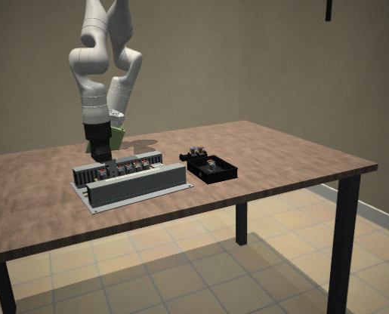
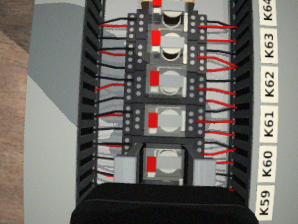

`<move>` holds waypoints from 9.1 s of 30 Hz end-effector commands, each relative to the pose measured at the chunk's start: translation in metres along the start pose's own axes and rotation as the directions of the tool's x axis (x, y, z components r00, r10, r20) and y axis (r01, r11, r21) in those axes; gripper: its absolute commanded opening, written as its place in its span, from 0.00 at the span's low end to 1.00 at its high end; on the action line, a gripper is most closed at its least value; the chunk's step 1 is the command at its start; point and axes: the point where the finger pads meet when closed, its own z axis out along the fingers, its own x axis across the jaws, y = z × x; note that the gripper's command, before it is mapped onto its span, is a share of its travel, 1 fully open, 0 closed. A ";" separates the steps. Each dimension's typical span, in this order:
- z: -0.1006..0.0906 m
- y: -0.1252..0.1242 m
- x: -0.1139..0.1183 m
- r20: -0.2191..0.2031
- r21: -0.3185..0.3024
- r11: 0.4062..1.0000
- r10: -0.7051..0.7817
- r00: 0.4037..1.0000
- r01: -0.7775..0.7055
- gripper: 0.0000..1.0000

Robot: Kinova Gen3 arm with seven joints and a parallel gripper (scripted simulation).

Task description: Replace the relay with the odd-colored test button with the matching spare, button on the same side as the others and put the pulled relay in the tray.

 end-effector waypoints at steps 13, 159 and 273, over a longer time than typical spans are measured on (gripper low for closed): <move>0.006 0.001 0.001 -0.002 -0.001 1.000 0.000 1.000 0.000 0.00; -0.003 0.003 0.000 -0.004 -0.002 1.000 0.005 1.000 -0.005 1.00; -0.049 0.004 -0.001 -0.003 0.001 1.000 0.004 1.000 -0.004 1.00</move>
